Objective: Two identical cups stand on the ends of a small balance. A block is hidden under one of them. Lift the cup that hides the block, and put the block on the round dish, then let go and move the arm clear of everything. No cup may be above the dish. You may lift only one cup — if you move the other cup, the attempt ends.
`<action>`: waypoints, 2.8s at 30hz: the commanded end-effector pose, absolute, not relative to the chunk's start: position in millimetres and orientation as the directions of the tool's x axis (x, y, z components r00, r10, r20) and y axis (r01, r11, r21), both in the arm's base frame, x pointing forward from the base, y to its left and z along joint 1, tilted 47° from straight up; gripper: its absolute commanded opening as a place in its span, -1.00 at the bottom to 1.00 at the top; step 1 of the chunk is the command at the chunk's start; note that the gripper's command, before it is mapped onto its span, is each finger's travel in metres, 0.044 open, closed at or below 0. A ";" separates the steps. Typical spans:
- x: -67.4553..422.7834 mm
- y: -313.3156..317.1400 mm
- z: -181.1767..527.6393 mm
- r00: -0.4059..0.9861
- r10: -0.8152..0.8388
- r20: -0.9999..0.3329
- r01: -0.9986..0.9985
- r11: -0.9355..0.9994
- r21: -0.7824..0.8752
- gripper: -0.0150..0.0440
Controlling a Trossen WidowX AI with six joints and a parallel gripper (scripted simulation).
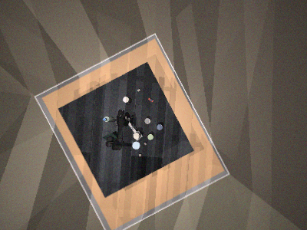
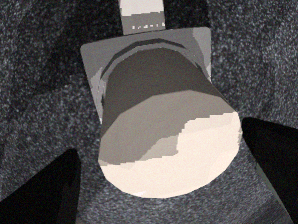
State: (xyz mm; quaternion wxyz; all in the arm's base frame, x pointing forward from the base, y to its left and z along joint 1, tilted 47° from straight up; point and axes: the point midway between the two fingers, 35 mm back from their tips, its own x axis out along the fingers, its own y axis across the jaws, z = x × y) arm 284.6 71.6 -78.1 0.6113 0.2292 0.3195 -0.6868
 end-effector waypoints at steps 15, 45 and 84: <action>276.5 47.3 -99.9 -0.154 -0.700 -0.697 0.984 -0.049 -0.169 1.00; 281.0 56.1 -93.2 -0.154 -0.699 -0.698 0.984 -0.048 -0.169 -0.49; 293.1 91.8 -61.6 -0.153 -0.696 -0.702 0.984 -0.046 -0.169 -0.49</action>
